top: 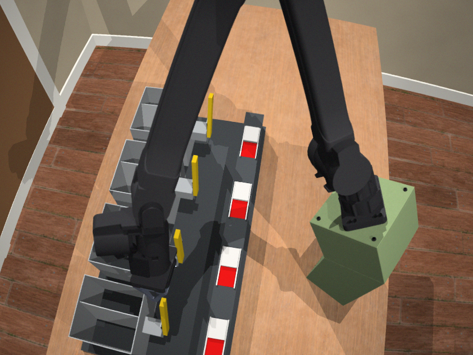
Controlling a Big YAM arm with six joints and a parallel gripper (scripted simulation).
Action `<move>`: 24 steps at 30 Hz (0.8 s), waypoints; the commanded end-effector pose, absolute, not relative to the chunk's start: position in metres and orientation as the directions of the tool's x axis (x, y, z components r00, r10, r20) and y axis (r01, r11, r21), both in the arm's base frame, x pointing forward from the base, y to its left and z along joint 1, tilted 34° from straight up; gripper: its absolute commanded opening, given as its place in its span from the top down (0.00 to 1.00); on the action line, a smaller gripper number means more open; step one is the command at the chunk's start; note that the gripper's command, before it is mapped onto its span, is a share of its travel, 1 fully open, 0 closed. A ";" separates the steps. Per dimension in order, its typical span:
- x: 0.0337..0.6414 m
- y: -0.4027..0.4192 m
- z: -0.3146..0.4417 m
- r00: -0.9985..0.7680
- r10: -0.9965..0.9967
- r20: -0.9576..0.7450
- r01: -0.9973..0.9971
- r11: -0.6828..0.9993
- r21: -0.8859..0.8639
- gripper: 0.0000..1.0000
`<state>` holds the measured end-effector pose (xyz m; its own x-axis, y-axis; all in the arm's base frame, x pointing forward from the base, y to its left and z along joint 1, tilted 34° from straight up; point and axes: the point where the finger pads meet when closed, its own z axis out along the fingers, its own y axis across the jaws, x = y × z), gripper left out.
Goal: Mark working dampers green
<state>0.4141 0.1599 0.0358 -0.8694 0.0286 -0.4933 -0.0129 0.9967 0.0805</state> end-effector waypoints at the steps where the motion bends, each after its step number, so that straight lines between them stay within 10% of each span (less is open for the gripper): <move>1: 0.405 0.160 0.037 -0.875 0.027 -0.483 -0.012 0.997 0.077 0.64; 24: 0.503 0.233 0.096 -0.870 0.024 -0.492 0.145 0.967 -0.210 0.64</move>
